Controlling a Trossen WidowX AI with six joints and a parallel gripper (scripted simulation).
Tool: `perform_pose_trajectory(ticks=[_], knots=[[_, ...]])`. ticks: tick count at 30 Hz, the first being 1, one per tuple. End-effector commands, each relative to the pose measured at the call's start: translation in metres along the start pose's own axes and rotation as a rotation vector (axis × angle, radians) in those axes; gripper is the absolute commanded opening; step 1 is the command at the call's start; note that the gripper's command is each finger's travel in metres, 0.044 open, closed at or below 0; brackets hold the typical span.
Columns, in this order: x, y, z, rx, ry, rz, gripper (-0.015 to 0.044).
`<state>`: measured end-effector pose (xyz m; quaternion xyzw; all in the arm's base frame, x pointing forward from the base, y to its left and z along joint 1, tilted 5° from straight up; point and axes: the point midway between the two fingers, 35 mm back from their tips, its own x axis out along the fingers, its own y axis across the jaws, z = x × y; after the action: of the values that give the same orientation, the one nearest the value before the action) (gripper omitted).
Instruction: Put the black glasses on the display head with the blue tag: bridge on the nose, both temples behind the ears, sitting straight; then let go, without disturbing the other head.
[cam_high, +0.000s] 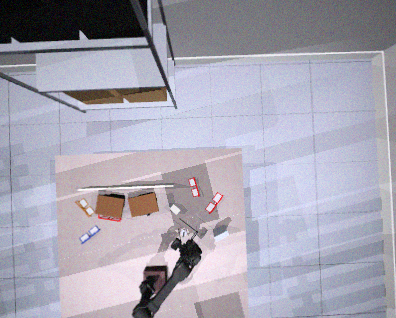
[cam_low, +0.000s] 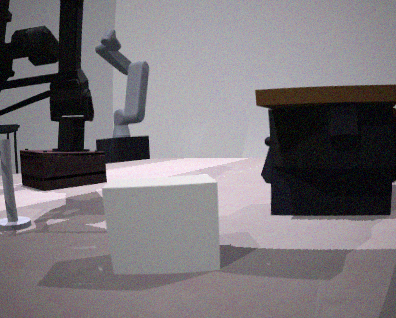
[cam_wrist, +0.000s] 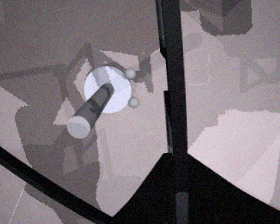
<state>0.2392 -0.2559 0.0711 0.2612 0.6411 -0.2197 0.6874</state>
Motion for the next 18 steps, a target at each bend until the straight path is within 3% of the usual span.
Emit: perform_pose_trajectory(ticks=[1,18], knots=[[0.021,0.001,-0.002,0.005,0.006,0.003,0.0],[0.034,-0.006,0.004,0.005,0.006,0.003,0.0]])
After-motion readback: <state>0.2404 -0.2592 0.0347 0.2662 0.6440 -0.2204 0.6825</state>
